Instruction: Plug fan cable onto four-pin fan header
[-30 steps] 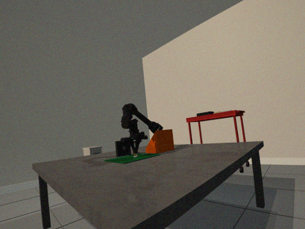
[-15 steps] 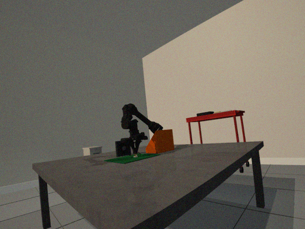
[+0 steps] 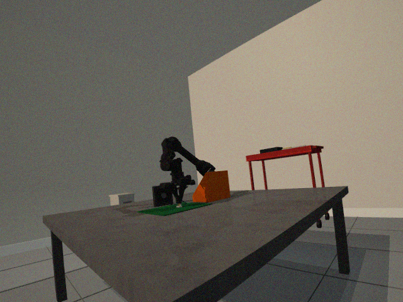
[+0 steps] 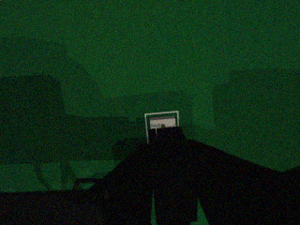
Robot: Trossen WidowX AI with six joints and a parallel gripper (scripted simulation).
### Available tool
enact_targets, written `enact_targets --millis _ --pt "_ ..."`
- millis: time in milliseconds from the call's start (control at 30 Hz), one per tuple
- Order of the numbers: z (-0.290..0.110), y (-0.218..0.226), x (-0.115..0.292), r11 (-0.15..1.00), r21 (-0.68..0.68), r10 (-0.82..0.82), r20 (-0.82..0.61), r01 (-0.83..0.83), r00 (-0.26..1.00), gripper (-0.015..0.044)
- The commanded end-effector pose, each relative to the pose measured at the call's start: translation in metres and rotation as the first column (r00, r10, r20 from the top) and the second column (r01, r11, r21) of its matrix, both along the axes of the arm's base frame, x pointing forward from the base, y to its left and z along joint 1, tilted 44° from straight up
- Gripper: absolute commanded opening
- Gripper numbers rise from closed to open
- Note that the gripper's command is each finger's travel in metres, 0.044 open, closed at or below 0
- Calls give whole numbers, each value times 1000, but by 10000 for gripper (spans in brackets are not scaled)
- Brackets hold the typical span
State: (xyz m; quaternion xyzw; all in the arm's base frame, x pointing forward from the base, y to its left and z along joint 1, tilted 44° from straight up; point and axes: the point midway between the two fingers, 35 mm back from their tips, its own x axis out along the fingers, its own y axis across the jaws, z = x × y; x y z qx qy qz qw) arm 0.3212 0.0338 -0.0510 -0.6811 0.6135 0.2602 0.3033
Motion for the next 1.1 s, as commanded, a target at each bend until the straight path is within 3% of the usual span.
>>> enact_targets --millis 0,867,1067 --pt "0 -1 1 1000 -6 6 -1 -6 1000 0" --pt "-12 -13 2 1000 -7 6 -1 -6 1000 0" --pt "-10 -10 2 1000 -4 4 2 -4 1000 158"
